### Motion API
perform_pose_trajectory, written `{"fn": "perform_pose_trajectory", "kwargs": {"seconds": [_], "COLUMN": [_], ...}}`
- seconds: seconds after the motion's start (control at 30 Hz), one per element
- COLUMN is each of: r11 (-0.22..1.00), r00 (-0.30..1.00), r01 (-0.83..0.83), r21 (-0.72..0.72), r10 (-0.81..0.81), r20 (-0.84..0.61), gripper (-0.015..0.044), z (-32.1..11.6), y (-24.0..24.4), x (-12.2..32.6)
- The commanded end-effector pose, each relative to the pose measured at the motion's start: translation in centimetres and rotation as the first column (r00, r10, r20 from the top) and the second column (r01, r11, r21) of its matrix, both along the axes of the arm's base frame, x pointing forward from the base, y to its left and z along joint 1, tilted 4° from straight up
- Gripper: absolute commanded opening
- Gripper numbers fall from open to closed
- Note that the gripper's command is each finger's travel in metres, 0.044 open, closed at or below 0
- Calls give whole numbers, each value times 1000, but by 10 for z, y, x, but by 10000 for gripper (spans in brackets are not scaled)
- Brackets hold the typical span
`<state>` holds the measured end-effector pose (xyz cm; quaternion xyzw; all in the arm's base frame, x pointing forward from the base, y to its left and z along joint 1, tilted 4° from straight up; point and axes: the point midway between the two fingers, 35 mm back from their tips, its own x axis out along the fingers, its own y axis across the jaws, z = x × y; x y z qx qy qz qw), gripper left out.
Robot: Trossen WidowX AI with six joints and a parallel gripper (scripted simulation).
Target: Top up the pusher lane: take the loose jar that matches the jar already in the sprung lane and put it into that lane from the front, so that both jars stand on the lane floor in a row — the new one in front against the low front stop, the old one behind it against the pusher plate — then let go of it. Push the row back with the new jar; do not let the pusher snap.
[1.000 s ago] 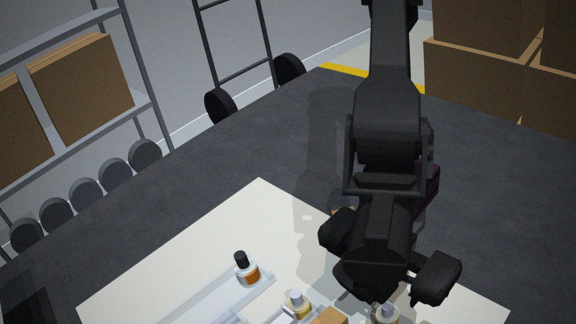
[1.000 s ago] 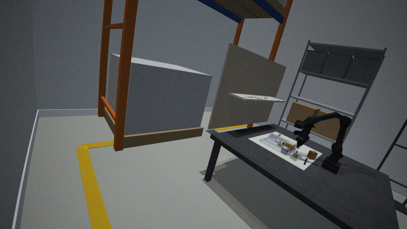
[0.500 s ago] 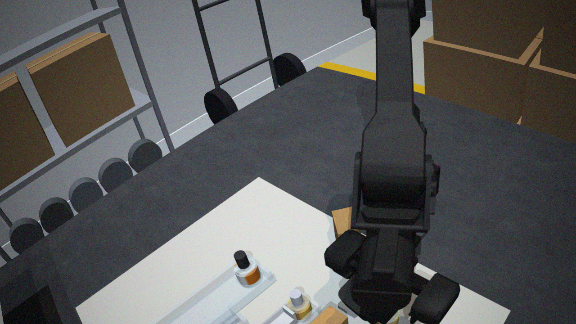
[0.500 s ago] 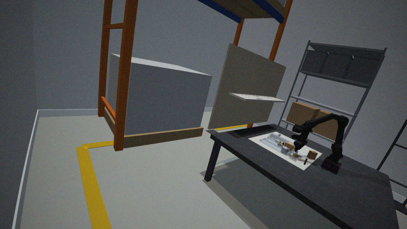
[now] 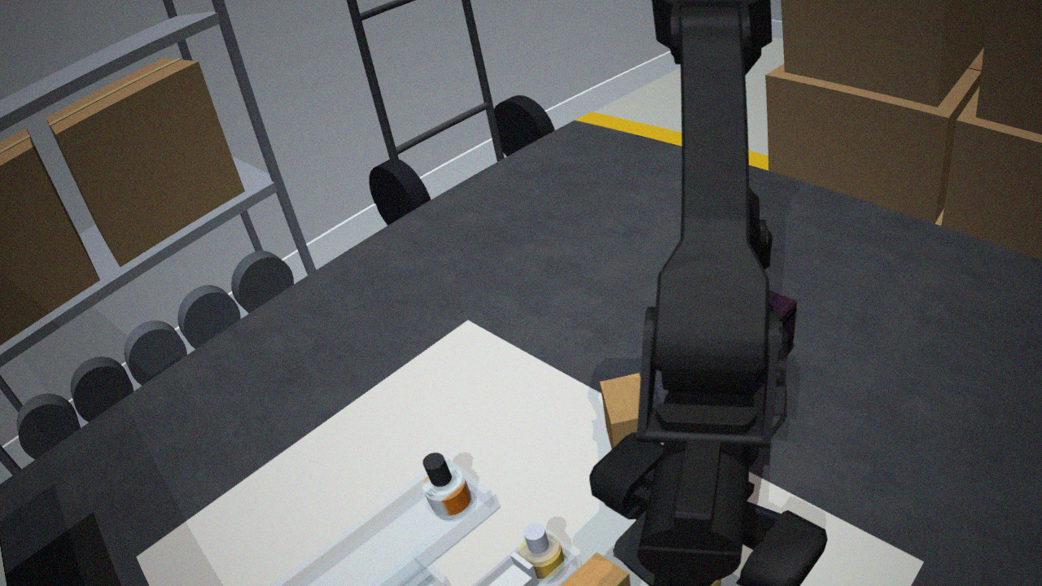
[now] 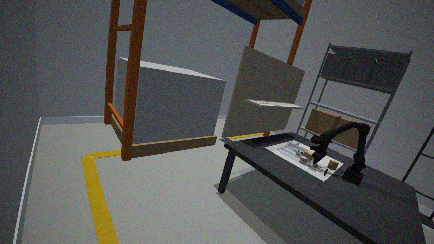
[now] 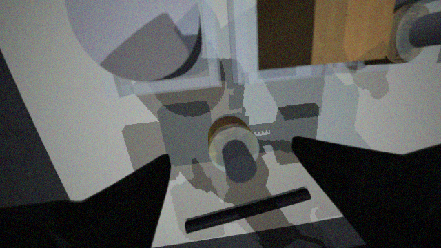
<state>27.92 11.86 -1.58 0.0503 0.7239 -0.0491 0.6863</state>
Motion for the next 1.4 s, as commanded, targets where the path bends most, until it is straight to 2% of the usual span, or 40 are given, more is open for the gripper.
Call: {"fn": "perform_pose_trajectory", "kwargs": {"seconds": [0.0,0.2,0.57,0.77,0.9,1.37], "r11": [1000,1000,1000,1000,1000,1000], "r00": [1000,1000,1000,1000,1000,1000], "r01": [4,4,4,4,4,4], "r21": [-6,-6,-6,-6,-6,-7], "r10": [-4,-4,-4,-4,-4,-4], "r20": [-2,-2,-2,-2,-2,-2], "gripper": [440,440,151,111,6,0], "z": [-8,-16,-16,-16,-5,88], "y": [-1,-1,-1,-1,-2,-10], "x": [-2,-3,-3,-3,0,7]}}
